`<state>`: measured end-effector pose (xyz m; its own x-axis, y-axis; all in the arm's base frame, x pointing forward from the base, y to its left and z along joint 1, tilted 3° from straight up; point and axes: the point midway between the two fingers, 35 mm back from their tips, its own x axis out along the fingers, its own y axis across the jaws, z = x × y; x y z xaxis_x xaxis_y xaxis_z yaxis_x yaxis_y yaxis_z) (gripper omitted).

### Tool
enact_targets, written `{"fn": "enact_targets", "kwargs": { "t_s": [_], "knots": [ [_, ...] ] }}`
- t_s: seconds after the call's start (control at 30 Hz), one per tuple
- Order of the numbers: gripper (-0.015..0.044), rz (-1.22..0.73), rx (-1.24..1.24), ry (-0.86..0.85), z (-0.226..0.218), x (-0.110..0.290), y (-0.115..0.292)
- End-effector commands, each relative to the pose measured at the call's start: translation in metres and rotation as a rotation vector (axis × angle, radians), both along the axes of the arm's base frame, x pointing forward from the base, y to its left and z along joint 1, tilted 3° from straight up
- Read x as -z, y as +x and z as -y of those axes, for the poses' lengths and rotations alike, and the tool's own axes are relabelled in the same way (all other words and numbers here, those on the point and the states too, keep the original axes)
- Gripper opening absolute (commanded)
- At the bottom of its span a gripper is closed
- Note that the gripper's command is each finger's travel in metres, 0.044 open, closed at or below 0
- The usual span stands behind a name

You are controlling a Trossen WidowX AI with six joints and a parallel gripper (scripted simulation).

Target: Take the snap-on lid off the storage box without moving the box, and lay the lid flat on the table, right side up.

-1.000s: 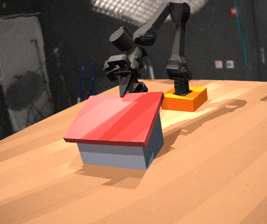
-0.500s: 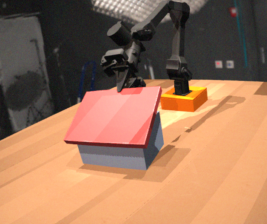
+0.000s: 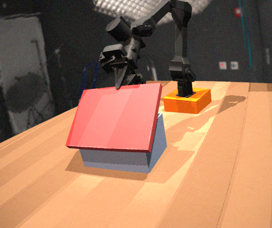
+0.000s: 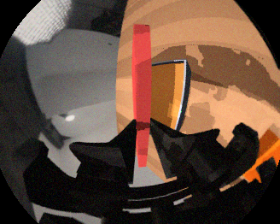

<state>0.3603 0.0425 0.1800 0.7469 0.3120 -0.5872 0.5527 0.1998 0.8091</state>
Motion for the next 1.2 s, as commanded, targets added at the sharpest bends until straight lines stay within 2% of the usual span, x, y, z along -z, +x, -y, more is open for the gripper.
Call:
{"fn": "enact_targets", "kwargs": {
  "t_s": [0.0,1.17],
  "knots": [
    [0.0,0.006,0.003,0.002,-0.002,-0.008,0.005],
    [0.0,0.007,0.003,0.002,-0.001,-0.054,0.007]
  ]
}}
